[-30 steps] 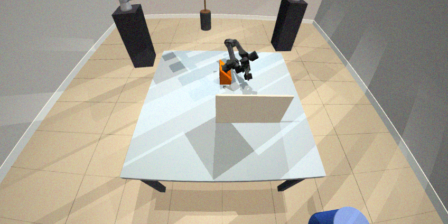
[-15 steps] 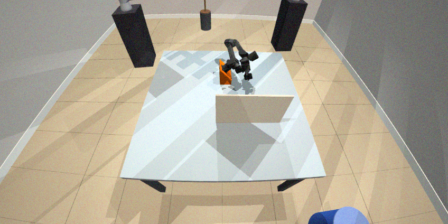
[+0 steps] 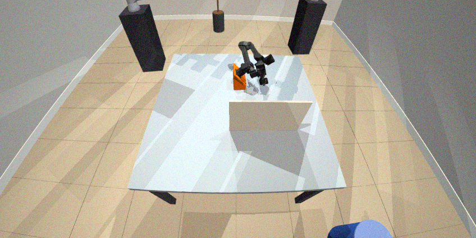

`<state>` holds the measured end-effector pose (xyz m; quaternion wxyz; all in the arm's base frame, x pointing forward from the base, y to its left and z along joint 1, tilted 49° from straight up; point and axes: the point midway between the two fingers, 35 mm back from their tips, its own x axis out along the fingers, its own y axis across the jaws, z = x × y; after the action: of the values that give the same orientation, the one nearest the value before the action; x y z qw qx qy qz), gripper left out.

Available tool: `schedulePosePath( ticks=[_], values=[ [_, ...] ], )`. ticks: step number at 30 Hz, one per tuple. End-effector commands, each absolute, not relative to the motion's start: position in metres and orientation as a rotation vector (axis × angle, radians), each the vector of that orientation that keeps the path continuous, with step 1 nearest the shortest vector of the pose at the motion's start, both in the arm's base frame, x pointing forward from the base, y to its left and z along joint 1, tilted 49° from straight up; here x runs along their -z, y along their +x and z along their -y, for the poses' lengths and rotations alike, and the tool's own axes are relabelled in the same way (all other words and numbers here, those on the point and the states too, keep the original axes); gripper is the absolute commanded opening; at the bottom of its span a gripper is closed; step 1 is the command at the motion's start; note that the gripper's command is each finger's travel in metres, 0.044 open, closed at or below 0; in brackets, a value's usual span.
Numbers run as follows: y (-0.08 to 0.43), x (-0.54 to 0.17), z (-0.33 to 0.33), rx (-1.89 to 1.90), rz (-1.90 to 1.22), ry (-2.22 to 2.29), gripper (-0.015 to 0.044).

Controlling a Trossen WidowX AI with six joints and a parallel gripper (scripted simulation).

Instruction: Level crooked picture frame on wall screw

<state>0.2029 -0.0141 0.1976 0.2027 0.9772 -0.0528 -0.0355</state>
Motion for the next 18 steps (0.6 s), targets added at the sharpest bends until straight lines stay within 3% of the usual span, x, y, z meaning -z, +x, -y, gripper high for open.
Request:
schedulePosePath(
  ticks=[1, 18],
  values=[
    [0.204, -0.198, 0.014, 0.099, 0.148, 2.728, 0.026],
    [0.268, -0.179, -0.015, 0.067, 0.163, 2.734, 0.026]
  ],
)
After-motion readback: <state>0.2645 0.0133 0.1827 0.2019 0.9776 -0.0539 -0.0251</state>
